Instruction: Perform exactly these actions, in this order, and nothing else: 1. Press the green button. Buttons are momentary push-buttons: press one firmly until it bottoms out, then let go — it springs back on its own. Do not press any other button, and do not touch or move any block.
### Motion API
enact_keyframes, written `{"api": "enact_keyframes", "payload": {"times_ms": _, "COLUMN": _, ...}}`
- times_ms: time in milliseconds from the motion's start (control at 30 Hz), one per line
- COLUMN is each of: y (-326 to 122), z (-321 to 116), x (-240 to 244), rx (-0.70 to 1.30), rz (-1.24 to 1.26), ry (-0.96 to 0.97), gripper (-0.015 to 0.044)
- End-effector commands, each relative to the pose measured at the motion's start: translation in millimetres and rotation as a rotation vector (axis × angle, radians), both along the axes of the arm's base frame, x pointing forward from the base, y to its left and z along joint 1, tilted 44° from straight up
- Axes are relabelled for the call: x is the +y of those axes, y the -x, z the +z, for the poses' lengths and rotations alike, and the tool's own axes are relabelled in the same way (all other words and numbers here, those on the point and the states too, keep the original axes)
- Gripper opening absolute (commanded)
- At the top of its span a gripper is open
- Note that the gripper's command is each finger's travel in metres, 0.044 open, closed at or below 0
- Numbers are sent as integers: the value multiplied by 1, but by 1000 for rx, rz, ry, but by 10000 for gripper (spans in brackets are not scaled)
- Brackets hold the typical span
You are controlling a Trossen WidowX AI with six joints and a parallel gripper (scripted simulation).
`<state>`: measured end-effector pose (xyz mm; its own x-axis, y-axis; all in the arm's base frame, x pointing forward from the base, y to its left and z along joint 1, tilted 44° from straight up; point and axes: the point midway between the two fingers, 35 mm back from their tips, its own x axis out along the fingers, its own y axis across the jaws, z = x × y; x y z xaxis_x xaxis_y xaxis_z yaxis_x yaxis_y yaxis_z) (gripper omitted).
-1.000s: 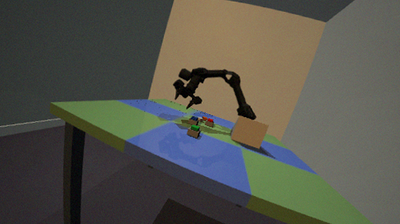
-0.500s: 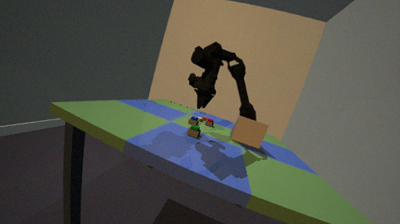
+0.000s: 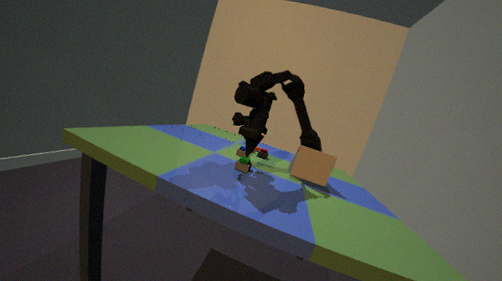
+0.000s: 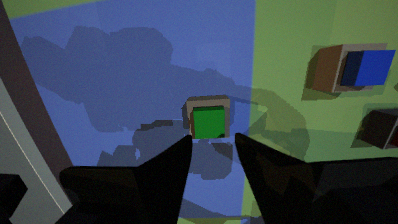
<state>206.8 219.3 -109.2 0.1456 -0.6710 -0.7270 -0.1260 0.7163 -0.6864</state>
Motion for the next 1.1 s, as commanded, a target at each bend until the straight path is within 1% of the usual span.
{"api": "enact_keyframes", "payload": {"times_ms": 0, "y": -2, "z": 3, "x": 5, "rx": -12, "rz": 14, "ry": -17, "gripper": 32}}
{"api": "enact_keyframes", "payload": {"times_ms": 33, "y": -2, "z": 3, "x": 5, "rx": -12, "rz": 14, "ry": -17, "gripper": 20}}
{"api": "enact_keyframes", "payload": {"times_ms": 333, "y": -2, "z": 2, "x": 4, "rx": -12, "rz": 14, "ry": -17, "gripper": 20}}
{"api": "enact_keyframes", "payload": {"times_ms": 1067, "y": -8, "z": -22, "x": -17, "rx": -13, "rz": 14, "ry": -17, "gripper": 20}}
